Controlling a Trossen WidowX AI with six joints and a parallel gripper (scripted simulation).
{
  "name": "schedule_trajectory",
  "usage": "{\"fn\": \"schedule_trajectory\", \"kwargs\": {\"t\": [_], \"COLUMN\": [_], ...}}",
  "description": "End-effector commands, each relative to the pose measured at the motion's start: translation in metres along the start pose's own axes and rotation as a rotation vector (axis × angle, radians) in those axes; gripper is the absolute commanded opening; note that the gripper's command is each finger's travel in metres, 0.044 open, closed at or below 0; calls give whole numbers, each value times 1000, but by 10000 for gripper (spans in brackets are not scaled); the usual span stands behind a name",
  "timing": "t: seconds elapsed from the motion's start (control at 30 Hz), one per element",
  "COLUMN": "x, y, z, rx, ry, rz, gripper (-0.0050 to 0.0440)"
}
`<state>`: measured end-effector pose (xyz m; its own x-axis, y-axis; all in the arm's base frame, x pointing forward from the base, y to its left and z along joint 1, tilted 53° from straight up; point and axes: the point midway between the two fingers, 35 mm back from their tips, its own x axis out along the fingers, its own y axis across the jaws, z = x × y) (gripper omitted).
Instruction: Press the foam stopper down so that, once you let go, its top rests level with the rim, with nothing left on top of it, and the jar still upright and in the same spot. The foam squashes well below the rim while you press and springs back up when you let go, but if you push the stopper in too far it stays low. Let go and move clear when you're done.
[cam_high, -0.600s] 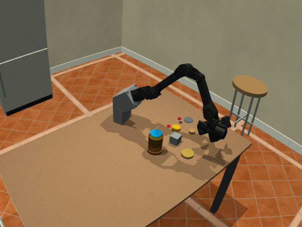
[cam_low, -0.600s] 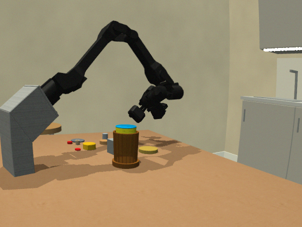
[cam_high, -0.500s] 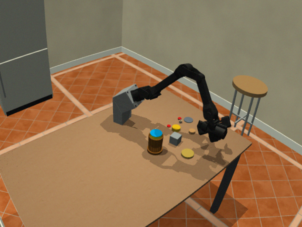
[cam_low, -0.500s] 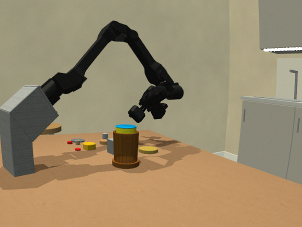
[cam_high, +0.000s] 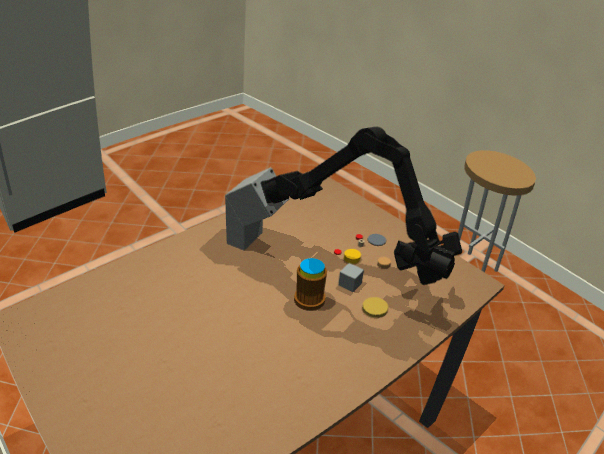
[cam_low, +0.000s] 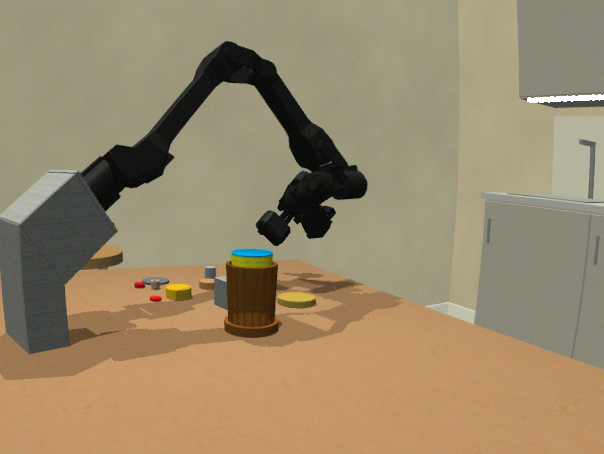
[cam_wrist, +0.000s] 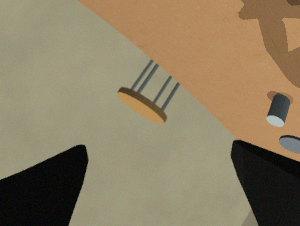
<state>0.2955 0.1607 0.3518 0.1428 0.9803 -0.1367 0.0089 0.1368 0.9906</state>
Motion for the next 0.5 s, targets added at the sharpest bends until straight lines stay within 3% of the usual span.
{"fn": "schedule_trajectory", "kwargs": {"t": [0.0,0.1,0.27,0.43,0.47], "x": [-7,-29,-91,-120,-120], "y": [5,-11,-56,-78,-78], "z": [-3,7,21,20,20], "rx": [-33,-54,-68,-82,-82], "ry": [-23,-118,-351,-449,-449], "rz": [0,-34,-142,-206,-206], "gripper": [352,280,160,40,40]}}
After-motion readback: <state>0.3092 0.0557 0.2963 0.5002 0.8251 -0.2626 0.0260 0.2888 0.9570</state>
